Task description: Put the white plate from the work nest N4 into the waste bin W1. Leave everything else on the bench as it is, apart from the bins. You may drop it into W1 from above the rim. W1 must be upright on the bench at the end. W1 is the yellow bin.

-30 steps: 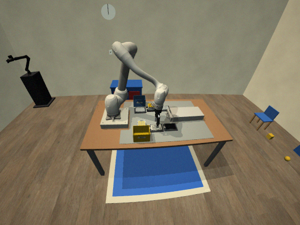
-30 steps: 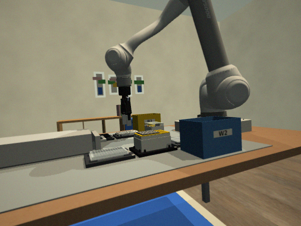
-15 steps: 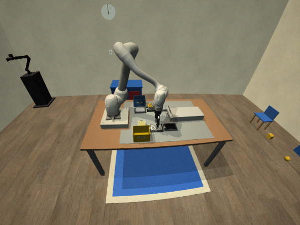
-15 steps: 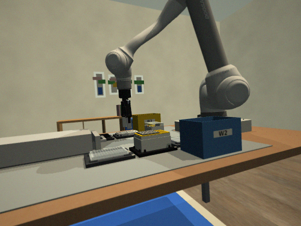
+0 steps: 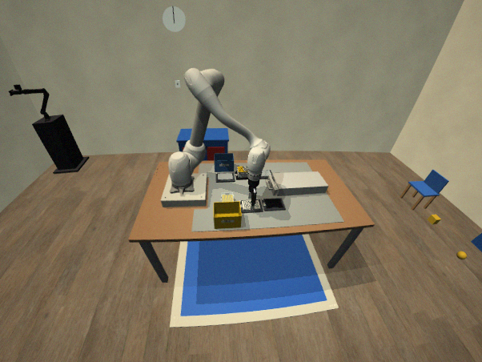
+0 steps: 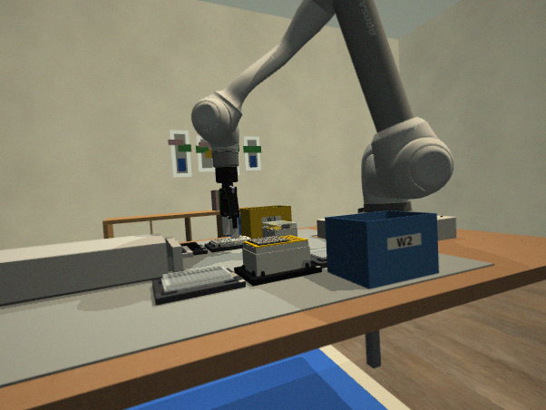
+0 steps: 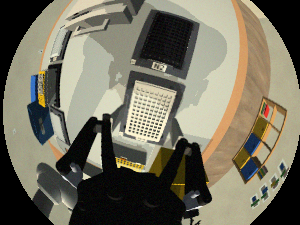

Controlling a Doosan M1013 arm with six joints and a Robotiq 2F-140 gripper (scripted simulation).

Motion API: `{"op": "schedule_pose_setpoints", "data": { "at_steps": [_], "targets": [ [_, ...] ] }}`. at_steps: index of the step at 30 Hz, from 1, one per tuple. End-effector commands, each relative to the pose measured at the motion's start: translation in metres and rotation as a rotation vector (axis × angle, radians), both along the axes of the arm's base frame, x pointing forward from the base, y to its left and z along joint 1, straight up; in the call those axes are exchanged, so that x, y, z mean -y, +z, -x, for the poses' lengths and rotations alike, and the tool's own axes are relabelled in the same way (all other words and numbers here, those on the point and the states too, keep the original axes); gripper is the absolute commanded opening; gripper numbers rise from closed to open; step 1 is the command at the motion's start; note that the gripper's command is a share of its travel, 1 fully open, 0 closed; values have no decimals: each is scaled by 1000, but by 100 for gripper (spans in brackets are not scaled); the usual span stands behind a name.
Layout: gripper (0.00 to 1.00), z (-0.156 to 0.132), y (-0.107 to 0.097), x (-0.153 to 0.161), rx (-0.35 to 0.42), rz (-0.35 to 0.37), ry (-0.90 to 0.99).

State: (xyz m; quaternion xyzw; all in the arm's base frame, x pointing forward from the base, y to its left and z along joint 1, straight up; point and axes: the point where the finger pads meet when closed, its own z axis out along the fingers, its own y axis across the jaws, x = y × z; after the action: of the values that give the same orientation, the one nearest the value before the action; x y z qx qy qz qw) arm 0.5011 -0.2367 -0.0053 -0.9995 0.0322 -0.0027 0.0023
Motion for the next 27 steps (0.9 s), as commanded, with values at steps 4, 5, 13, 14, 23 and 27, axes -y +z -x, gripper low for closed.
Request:
{"op": "schedule_pose_setpoints", "data": {
  "at_steps": [4, 5, 13, 14, 23, 27],
  "targets": [
    [70, 0, -4, 0, 0, 0, 0],
    [70, 0, -6, 0, 0, 0, 0],
    [70, 0, -14, 0, 0, 0, 0],
    [70, 0, -15, 0, 0, 0, 0],
    [70, 0, -20, 0, 0, 0, 0],
    [69, 0, -20, 0, 0, 0, 0]
  ]
}}
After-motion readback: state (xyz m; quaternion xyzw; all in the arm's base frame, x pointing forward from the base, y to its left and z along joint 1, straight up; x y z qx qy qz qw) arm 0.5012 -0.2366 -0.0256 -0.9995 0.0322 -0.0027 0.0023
